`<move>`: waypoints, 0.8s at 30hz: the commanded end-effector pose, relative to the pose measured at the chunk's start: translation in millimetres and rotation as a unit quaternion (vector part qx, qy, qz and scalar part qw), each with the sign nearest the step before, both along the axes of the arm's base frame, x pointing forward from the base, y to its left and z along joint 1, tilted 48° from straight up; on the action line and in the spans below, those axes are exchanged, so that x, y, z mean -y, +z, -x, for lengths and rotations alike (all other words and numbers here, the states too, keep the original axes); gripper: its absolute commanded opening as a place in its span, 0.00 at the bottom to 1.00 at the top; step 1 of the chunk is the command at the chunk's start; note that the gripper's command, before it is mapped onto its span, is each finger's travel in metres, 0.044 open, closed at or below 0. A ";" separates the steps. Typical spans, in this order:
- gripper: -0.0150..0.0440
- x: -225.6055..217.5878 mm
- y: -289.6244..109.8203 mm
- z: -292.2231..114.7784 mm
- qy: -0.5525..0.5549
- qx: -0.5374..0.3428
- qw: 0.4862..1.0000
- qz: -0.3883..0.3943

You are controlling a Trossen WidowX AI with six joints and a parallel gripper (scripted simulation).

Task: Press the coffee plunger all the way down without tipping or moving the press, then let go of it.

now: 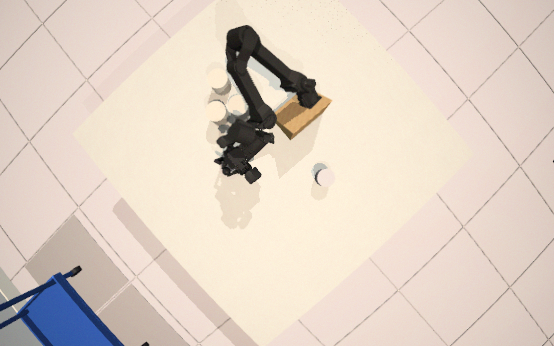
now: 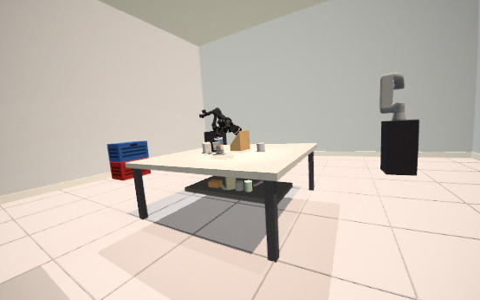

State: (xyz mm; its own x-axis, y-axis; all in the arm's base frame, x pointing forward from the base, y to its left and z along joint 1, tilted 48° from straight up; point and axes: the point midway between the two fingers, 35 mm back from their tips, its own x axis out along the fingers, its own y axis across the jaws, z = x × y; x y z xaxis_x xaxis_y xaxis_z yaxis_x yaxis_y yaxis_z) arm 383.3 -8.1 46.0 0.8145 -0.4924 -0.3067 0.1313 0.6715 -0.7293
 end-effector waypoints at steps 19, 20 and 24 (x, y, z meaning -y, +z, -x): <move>0.91 0.0 0.0 0.0 0.000 0.000 1.000 0.000; 0.95 0.0 0.0 0.0 0.000 0.000 1.000 0.000; 1.00 0.0 0.0 0.0 0.000 0.000 1.000 0.000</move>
